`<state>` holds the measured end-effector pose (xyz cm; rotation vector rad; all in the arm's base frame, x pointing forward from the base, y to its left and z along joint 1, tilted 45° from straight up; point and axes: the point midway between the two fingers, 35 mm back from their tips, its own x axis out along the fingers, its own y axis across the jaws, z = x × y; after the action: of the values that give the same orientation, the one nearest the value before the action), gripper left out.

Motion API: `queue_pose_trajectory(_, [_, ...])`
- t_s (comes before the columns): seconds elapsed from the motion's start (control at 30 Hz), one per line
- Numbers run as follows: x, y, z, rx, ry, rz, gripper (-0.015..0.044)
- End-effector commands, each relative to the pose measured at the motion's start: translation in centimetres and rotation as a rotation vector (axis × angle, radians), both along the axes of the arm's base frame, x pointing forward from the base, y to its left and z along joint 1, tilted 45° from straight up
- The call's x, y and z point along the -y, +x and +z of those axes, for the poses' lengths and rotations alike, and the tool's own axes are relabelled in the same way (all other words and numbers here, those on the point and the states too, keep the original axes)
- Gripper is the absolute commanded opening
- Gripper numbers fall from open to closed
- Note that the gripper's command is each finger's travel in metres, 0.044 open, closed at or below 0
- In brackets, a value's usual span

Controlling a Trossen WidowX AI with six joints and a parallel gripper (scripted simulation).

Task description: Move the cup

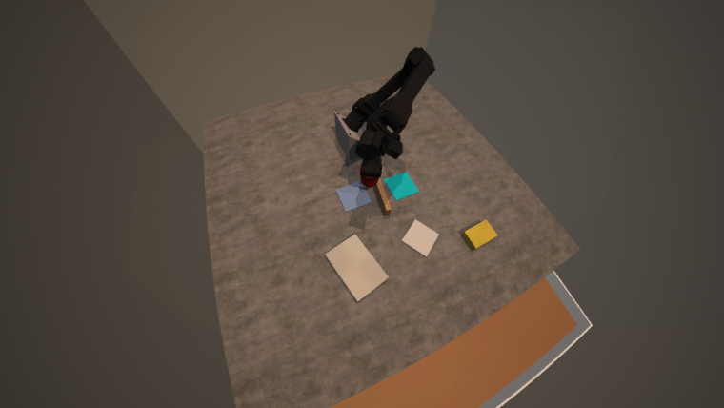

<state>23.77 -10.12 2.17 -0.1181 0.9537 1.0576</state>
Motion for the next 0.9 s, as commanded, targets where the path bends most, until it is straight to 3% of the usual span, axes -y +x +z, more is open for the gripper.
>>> queue_pose_trajectory(0.0, [-0.6,0.3,0.8,0.004,0.001,-0.007,0.0])
queue_pose_trajectory(0.87, [-5.2,2.5,6.0,0.005,0.003,-0.006,0.0])
